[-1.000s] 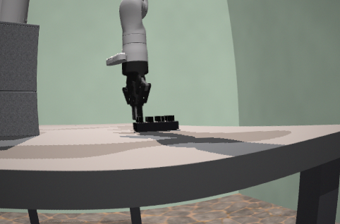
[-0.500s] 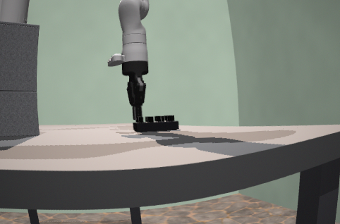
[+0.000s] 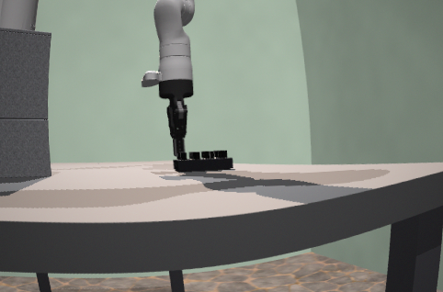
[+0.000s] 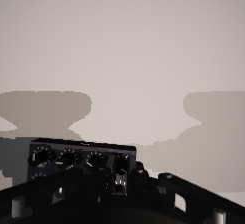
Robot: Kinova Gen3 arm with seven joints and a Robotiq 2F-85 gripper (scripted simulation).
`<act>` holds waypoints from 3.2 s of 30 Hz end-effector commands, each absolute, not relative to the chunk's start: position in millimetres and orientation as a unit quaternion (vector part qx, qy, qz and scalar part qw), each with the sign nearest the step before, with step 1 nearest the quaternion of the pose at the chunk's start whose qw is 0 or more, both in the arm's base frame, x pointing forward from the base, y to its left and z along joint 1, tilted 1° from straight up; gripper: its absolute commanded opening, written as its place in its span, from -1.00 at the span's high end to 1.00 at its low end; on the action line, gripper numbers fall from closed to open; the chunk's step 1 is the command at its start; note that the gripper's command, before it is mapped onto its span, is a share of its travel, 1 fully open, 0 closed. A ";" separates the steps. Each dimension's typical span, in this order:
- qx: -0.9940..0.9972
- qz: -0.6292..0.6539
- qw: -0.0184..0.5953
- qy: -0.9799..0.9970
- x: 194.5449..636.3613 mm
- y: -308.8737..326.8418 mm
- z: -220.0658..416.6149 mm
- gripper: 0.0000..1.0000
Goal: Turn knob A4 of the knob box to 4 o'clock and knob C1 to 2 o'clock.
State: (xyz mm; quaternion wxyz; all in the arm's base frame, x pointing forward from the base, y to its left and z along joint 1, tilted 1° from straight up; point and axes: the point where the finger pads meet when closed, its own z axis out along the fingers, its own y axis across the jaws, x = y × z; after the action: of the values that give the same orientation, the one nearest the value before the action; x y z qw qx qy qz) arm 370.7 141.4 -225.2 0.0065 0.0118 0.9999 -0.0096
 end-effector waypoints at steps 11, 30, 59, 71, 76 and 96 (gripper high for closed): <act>0.018 -0.009 0.007 1.000 371.4 141.7 -224.7 0.83; 0.018 -0.009 0.007 1.000 371.4 141.7 -224.7 0.62; 0.018 -0.009 0.007 1.000 371.0 142.2 -197.1 0.62; 0.018 -0.009 0.007 1.000 370.8 142.4 -186.7 0.62; 0.018 -0.009 0.007 1.000 370.8 142.4 -186.7 0.62; 0.010 -0.009 0.007 1.000 418.3 59.0 -164.2 0.62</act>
State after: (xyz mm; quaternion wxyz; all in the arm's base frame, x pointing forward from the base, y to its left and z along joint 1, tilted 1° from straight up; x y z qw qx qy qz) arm 416.6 59.7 -165.4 0.0061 0.0080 0.9999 -0.0106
